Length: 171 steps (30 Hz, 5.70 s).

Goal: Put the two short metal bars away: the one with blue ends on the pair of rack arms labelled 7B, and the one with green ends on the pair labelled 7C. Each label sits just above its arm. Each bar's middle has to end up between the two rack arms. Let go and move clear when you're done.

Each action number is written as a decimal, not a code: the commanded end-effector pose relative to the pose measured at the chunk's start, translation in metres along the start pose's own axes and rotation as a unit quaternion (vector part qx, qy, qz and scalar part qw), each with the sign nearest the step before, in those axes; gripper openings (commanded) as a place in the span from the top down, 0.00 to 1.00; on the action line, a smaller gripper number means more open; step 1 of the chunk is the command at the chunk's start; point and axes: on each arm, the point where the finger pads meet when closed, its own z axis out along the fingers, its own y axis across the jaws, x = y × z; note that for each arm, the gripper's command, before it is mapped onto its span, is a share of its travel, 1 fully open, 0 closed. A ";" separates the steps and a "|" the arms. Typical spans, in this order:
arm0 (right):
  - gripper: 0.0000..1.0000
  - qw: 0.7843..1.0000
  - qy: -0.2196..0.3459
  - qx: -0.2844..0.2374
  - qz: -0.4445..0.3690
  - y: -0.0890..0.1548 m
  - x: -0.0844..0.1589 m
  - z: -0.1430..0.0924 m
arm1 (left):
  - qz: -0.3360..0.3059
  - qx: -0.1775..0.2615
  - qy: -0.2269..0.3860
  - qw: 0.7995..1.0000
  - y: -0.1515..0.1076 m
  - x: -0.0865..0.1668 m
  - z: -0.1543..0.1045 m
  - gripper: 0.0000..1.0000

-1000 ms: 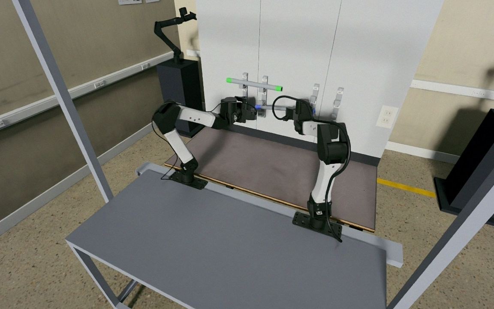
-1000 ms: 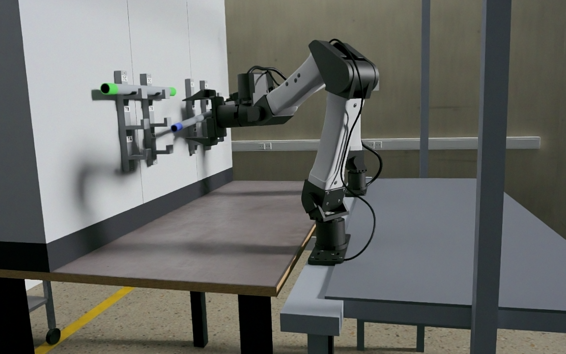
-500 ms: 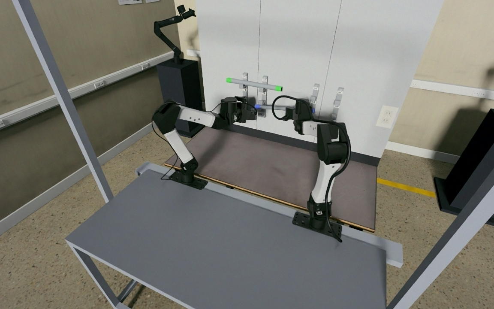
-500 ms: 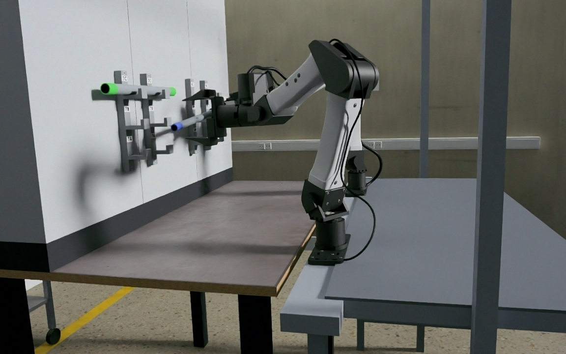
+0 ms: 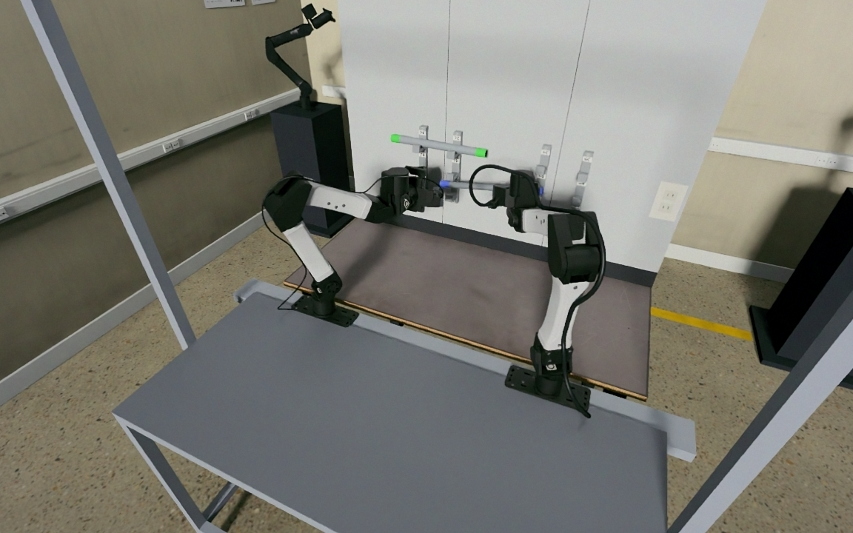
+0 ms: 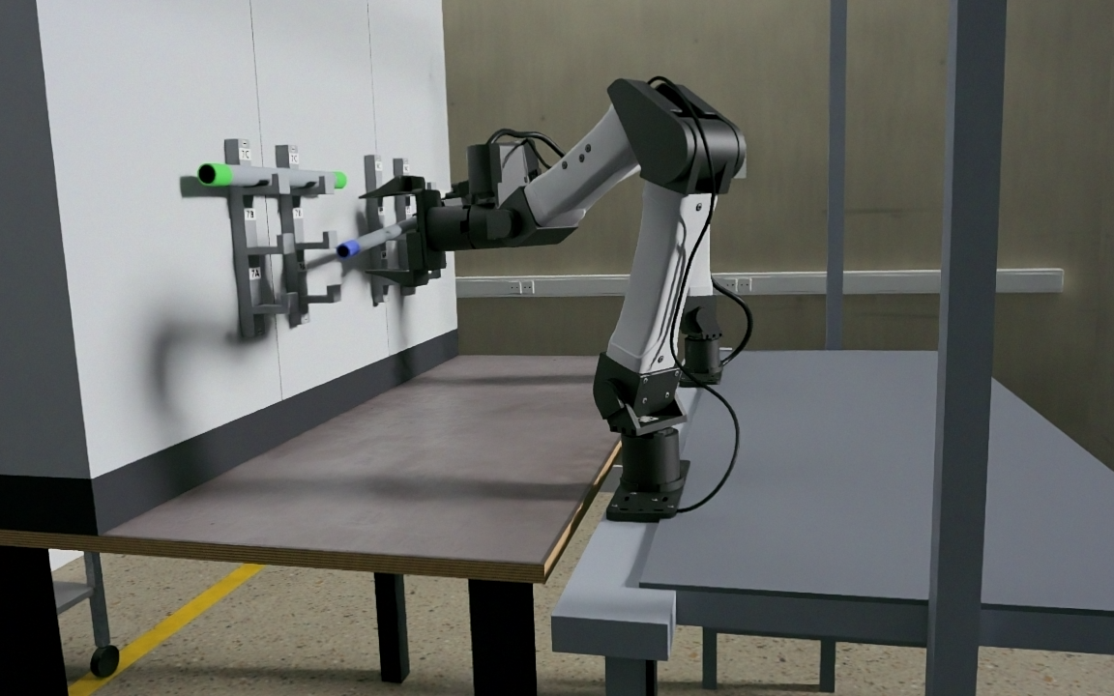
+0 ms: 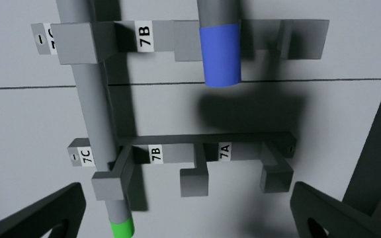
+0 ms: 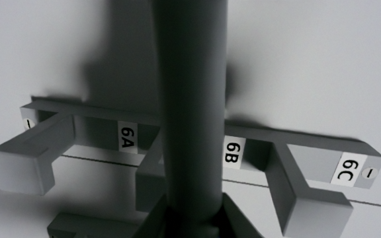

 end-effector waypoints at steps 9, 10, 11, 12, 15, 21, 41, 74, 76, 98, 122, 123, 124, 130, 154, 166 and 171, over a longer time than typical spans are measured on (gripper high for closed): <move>1.00 0.997 0.004 0.064 0.052 -0.041 -0.001 0.000 | -0.008 -0.020 0.002 1.000 0.008 0.000 -0.006 0.00; 1.00 0.997 0.004 0.064 0.052 -0.041 -0.001 0.000 | -0.008 -0.020 0.002 1.000 0.008 -0.001 -0.006 0.00; 1.00 0.997 0.004 0.064 0.052 -0.041 -0.001 0.000 | -0.008 -0.020 0.002 1.000 0.008 -0.002 -0.006 0.00; 1.00 0.997 0.004 0.064 0.052 -0.041 -0.001 0.000 | -0.008 -0.020 0.002 1.000 0.007 -0.003 -0.006 0.00; 1.00 0.997 0.004 0.064 0.052 -0.041 -0.001 0.000 | -0.008 -0.020 0.002 1.000 0.006 -0.005 -0.006 0.00; 1.00 0.997 0.004 0.064 0.052 -0.040 -0.001 0.000 | -0.008 -0.020 0.002 1.000 0.005 -0.008 -0.007 0.00; 1.00 0.997 0.004 0.064 0.052 -0.038 -0.001 0.000 | -0.008 -0.020 0.002 1.000 0.000 -0.022 -0.008 0.00; 1.00 0.997 0.004 0.064 0.052 -0.039 -0.001 0.000 | -0.008 -0.020 0.002 1.000 -0.008 -0.045 -0.010 0.00; 1.00 0.997 0.004 0.064 0.052 -0.039 -0.001 0.000 | -0.008 -0.020 0.002 1.000 -0.008 -0.046 -0.010 0.00; 1.00 0.997 0.004 0.064 0.052 -0.039 -0.001 0.000 | -0.008 -0.020 0.002 1.000 -0.006 -0.062 -0.012 0.00; 1.00 0.997 0.004 0.064 0.052 -0.040 0.000 -0.002 | -0.008 -0.020 0.002 1.000 -0.005 -0.071 -0.011 0.00; 1.00 0.997 0.004 0.064 0.052 -0.040 0.000 -0.002 | -0.008 -0.020 0.002 1.000 -0.005 -0.071 -0.011 0.00; 1.00 0.997 0.004 0.064 0.052 -0.040 0.000 -0.002 | -0.008 -0.020 0.002 1.000 -0.005 -0.071 -0.009 0.00; 1.00 0.997 0.004 0.064 0.052 -0.040 0.000 -0.002 | -0.008 -0.020 0.002 1.000 -0.004 -0.071 -0.003 0.00; 1.00 0.997 0.004 0.064 0.052 -0.040 0.001 -0.003 | -0.008 -0.020 0.002 1.000 -0.003 -0.072 0.023 0.00; 1.00 0.997 0.004 0.064 0.052 -0.040 0.001 -0.003 | -0.008 -0.020 0.002 1.000 -0.002 -0.072 0.034 0.00; 1.00 0.997 0.004 0.064 0.052 -0.040 0.001 -0.003 | -0.008 -0.020 0.002 1.000 -0.002 -0.072 0.040 0.00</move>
